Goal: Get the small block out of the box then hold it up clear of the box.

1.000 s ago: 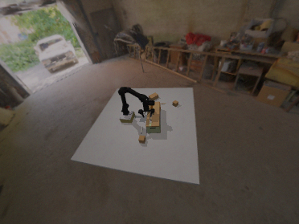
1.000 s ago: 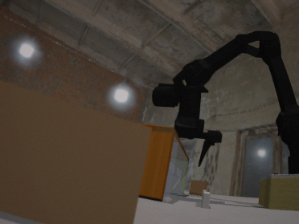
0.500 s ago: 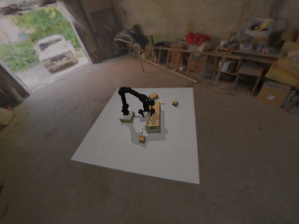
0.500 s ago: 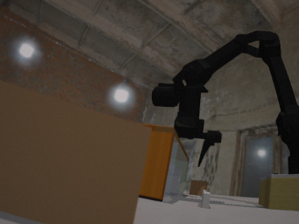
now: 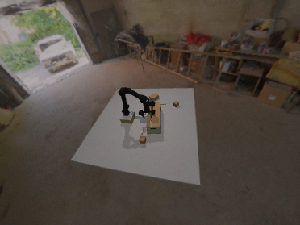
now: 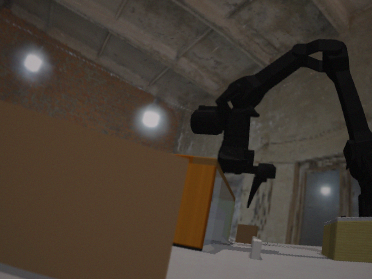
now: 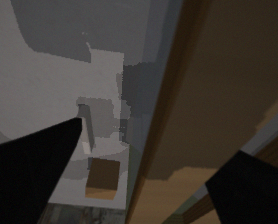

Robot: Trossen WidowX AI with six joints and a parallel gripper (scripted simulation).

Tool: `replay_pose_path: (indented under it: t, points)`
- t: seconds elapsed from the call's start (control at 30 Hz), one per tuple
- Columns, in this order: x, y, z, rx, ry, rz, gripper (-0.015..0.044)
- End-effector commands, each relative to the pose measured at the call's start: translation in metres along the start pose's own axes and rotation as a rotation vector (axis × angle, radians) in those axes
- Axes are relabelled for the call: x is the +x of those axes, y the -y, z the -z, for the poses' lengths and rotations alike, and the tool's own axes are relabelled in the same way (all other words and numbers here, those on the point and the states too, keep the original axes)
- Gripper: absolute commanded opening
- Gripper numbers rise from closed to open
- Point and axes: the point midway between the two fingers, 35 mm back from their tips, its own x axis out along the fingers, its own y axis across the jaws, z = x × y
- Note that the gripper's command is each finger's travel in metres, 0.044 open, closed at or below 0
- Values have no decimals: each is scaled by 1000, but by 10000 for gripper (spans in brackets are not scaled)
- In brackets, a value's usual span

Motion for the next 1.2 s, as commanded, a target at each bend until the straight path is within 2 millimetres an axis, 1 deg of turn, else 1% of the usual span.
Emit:
replay_pose_path:
  t: [0.0,0.37,0.57,0.77,1.17]
  points:
    - [1,1,4,-2,2,3,400]
    - [5,1,14,-2,1,3,400]
    - [2,1,6,-2,2,3,400]
    - [2,1,6,-2,2,3,400]
    - [6,1,16,-2,0,3,400]
